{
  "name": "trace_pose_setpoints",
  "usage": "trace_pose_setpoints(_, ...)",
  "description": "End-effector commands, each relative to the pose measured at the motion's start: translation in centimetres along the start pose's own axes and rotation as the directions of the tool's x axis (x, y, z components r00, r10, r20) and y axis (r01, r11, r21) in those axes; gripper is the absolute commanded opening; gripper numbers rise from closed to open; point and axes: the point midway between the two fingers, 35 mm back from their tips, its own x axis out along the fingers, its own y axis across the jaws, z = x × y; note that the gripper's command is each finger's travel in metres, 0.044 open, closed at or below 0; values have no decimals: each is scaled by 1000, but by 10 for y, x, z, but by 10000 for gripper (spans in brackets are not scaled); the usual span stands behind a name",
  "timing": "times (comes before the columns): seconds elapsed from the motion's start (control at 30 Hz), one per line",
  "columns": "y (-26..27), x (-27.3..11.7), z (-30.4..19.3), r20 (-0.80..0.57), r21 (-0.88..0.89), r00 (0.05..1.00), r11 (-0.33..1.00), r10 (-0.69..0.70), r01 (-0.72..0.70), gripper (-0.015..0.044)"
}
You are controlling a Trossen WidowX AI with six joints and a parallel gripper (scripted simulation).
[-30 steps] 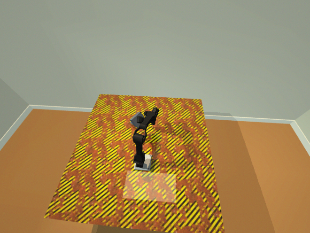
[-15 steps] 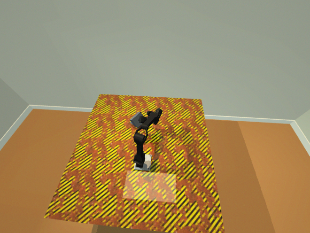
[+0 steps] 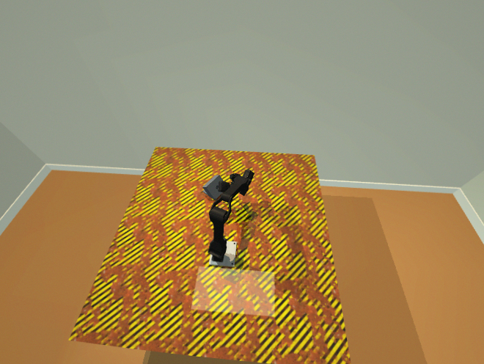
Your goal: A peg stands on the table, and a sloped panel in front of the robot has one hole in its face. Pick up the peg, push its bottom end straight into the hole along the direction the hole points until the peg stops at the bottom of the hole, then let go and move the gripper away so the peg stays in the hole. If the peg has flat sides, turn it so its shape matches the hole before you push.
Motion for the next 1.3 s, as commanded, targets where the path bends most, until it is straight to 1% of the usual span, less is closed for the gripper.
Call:
trace_pose_setpoints(0.0, 0, 8, 1, 8, 1, 1000, 1000, 9, -9, 0)
trace_pose_setpoints(0.53, -3, 33, 4, 35, -5, 999, 1000, 18, -18, 0)
trace_pose_setpoints(1.27, -4, 53, 5, 43, -9, 999, 1000, 21, -21, 0)
